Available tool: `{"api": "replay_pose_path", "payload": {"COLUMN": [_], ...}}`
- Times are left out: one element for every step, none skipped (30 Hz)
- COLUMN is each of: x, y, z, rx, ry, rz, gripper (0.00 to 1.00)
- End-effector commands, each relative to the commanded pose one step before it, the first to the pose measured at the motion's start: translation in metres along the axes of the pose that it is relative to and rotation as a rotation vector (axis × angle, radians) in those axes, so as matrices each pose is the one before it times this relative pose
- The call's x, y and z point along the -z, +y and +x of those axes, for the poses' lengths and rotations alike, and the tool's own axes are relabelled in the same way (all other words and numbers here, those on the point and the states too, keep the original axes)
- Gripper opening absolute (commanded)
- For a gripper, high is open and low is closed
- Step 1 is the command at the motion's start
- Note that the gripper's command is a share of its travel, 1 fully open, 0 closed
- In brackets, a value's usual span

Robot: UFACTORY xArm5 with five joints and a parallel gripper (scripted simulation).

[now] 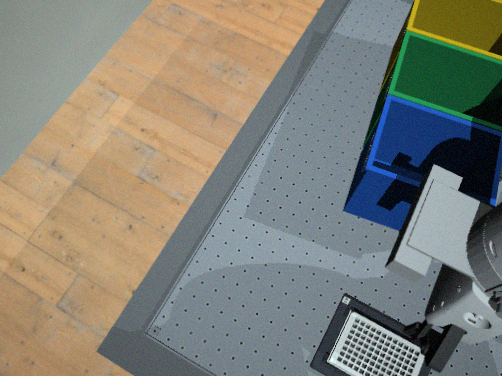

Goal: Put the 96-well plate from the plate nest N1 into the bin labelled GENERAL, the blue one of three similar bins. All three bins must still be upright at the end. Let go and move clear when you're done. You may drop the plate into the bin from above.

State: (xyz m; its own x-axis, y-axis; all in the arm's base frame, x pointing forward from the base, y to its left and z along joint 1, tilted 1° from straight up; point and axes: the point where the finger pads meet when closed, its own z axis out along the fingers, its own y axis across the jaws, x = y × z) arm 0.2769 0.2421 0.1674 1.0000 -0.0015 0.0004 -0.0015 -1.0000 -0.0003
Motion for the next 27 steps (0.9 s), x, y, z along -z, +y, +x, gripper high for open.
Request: {"api": "replay_pose_path", "payload": {"x": [-0.00432,-0.00131,-0.00131,-0.00131,-0.00131,-0.00131,-0.00131,-0.00017,0.00000,0.00000,0.00000,0.00000,0.00000,0.00000,0.00000,0.00000,0.00000,0.00000,0.00000,0.00000,0.00000,-0.00167,-0.00167,-0.00167,-0.00167,-0.00167,0.00000], "y": [-0.01815,-0.00418,-0.00418,-0.00418,-0.00418,-0.00418,-0.00418,-0.00054,0.00000,0.00000,0.00000,0.00000,0.00000,0.00000,0.00000,0.00000,0.00000,0.00000,0.00000,0.00000,0.00000,0.00002,0.00002,0.00002,0.00002,0.00002,0.00000], "z": [-0.00894,-0.00245,-0.00245,-0.00245,-0.00245,-0.00245,-0.00245,-0.00032,0.00000,0.00000,0.00000,0.00000,0.00000,0.00000,0.00000,0.00000,0.00000,0.00000,0.00000,0.00000,0.00000,0.00002,0.00002,0.00002,0.00002,0.00002,0.00000], "rx": [-0.00007,0.00000,0.00000,0.00000,0.00000,0.00000,0.00000,0.00000,0.00000,0.00000,0.00000,0.00000,0.00000,0.00000,0.00000,0.00000,0.00000,0.00000,0.00000,0.00000,0.00000,0.00000,0.00000,0.00000,0.00000,0.00000,0.00000], "ry": [0.00172,-0.00017,-0.00017,-0.00016,-0.00016,-0.00015,-0.00015,-0.00002,0.00000,0.00000,0.00000,0.00000,0.00000,0.00000,0.00000,0.00000,0.00000,0.00000,0.00000,0.00000,0.00000,0.00000,0.00000,0.00000,0.00000,0.00000,0.00000], "rz": [0.00174,-0.00012,-0.00012,-0.00013,-0.00013,-0.00013,-0.00013,-0.00002,0.00000,0.00000,0.00000,0.00000,0.00000,0.00000,0.00000,0.00000,0.00000,0.00000,0.00000,0.00000,0.00000,0.00000,0.00000,0.00000,0.00000,0.00000,0.00000], "gripper": [1.00,1.00,1.00,1.00,1.00,1.00,1.00,1.00,1.00,1.00,1.00,1.00,1.00,1.00,1.00,1.00,1.00,1.00,1.00,1.00,1.00,1.00,1.00,1.00,1.00,1.00,1.00]}}
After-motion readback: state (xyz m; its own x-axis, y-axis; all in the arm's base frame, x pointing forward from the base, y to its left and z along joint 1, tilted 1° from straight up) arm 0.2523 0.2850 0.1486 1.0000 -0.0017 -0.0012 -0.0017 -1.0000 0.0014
